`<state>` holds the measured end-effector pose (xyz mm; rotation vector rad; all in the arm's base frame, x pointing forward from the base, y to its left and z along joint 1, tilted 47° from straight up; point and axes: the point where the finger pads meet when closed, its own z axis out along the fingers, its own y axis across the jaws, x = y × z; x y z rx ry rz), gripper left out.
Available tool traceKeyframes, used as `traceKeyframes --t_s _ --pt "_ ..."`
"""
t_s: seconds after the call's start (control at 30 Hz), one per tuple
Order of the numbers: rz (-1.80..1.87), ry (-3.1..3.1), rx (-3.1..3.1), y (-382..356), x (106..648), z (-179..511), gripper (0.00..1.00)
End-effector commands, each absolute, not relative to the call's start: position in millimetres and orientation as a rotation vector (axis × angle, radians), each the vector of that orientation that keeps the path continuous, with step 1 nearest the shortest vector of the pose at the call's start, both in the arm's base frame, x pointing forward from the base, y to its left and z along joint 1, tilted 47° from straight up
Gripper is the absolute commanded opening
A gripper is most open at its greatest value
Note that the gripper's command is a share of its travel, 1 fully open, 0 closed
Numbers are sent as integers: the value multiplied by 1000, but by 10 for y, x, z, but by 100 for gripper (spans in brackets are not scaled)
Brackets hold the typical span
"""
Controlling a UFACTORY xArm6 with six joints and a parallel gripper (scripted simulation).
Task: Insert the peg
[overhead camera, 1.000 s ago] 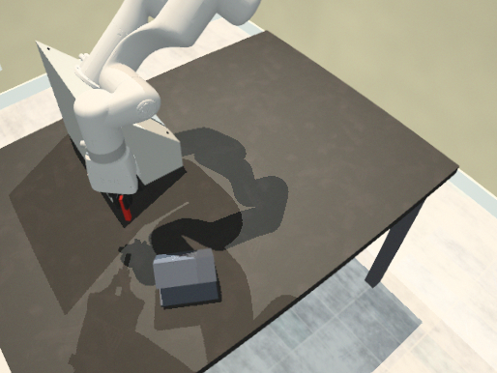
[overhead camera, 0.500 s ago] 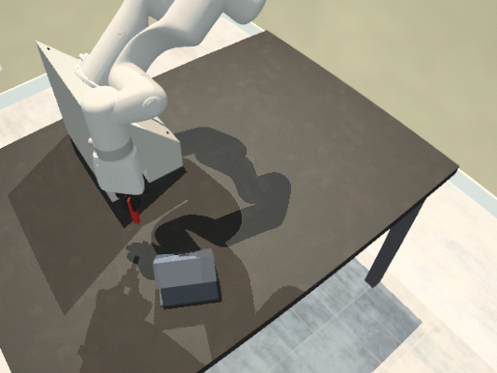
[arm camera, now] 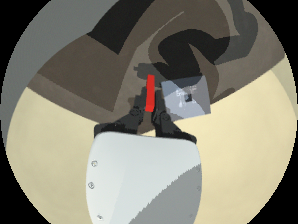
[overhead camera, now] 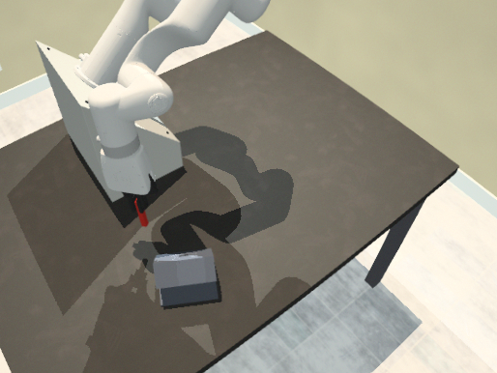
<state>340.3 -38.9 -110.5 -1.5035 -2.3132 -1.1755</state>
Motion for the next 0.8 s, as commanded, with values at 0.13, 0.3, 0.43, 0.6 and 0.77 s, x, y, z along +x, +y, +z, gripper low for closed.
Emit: traceKeyframes --t_s 0.13,0.3,0.43,0.6,0.77 --pt "-1183 -2283 -1577 -370 3470 -1062 0" --pt "-1188 -2256 -1632 -348 3513 -1031 0" --pt "-1192 -2233 -1675 -330 3545 -1007 0" --pt "-1195 -2215 -1708 -318 3568 -989 0" --pt "-1200 -2184 -1762 -298 3605 -959 0"
